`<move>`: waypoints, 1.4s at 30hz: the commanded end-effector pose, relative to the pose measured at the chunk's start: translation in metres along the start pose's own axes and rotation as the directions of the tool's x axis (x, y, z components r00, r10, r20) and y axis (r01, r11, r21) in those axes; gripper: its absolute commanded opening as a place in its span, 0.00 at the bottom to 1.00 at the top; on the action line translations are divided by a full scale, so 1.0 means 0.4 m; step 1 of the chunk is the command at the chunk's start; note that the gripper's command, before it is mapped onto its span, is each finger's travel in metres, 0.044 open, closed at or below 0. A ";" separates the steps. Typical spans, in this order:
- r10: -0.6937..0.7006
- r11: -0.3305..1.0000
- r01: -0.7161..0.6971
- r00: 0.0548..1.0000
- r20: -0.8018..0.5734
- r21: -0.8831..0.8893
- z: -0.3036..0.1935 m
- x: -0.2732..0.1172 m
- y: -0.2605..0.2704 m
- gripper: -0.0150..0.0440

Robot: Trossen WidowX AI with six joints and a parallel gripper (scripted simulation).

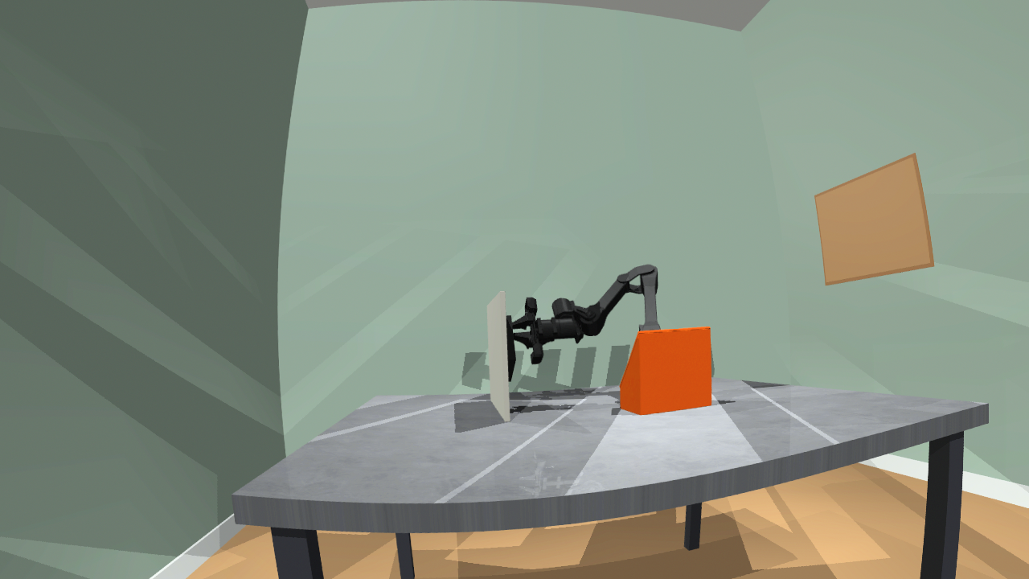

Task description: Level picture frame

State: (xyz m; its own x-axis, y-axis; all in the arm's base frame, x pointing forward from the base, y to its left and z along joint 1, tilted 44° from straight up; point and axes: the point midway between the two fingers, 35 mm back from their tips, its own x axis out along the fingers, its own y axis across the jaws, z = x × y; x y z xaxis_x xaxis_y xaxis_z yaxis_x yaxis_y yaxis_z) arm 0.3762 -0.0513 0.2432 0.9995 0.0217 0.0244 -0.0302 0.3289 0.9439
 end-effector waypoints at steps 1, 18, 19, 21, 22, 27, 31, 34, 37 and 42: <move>0.011 1.000 -0.011 1.000 -0.004 -0.006 -0.005 0.000 0.008 0.25; 0.011 1.000 -0.011 1.000 -0.004 -0.006 -0.016 0.000 0.008 0.25; 0.011 1.000 -0.011 1.000 -0.004 -0.006 -0.016 0.000 0.008 0.25; 0.011 1.000 -0.011 1.000 -0.004 -0.006 -0.016 0.000 0.008 0.25; 0.011 1.000 -0.011 1.000 -0.004 -0.006 -0.016 0.000 0.008 0.25; 0.011 1.000 -0.011 1.000 -0.004 -0.006 -0.016 0.000 0.007 0.25; 0.011 1.000 -0.011 1.000 -0.004 -0.006 -0.017 0.000 0.008 0.25; 0.011 1.000 -0.011 1.000 -0.004 -0.006 -0.017 0.000 0.008 0.25; 0.011 1.000 -0.011 1.000 -0.004 -0.006 -0.017 0.000 0.007 0.25; 0.011 1.000 -0.011 1.000 -0.004 -0.006 -0.017 0.000 0.004 0.25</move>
State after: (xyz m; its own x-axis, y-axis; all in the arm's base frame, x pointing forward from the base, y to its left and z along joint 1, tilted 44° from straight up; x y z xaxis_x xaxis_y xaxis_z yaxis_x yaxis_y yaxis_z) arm 0.3761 -0.0457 0.2415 0.9994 0.0222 0.0260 -0.0319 0.3290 0.9438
